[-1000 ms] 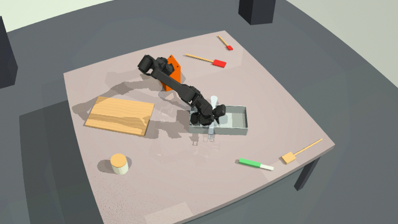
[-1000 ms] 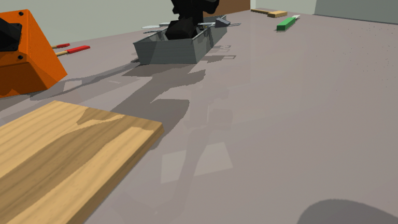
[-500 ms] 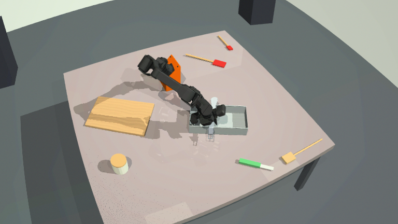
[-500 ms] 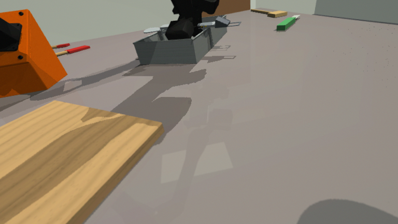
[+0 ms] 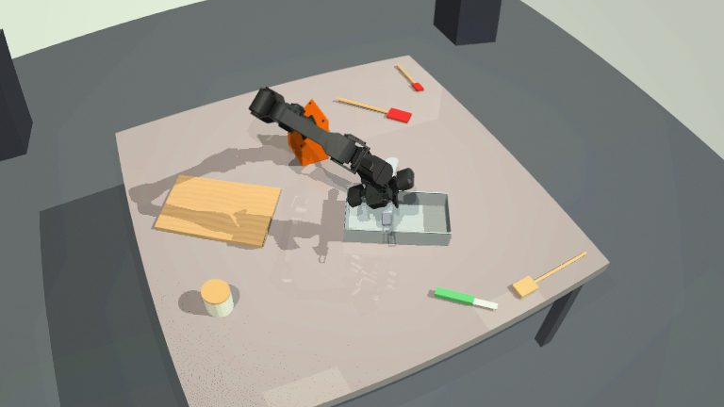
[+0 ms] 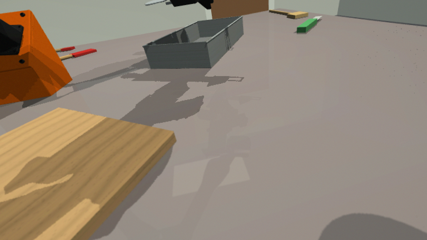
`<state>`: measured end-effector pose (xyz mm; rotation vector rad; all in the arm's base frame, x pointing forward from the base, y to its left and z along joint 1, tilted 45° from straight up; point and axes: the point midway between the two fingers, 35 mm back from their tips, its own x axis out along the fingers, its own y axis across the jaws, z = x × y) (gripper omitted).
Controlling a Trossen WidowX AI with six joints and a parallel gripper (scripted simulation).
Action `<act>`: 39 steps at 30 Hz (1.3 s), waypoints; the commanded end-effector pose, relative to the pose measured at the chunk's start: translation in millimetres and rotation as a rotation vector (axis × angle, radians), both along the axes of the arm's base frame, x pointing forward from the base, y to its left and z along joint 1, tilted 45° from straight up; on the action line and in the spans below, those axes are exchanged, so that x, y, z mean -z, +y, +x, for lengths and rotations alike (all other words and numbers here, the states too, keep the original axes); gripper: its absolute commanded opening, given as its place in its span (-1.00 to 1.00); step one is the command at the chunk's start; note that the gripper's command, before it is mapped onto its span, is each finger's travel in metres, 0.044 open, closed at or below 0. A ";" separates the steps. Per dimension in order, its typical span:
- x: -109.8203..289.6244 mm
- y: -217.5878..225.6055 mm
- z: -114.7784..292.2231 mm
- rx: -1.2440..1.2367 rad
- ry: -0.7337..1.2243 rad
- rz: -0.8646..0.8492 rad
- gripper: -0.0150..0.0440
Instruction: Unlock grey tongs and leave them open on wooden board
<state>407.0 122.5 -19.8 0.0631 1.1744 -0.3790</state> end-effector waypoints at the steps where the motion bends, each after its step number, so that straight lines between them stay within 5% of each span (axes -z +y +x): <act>1: -3.1 -1.5 -0.3 0.012 0.000 -0.001 -1.00; 39: 1.6 -3.4 -12.8 0.217 0.129 -0.458 -1.00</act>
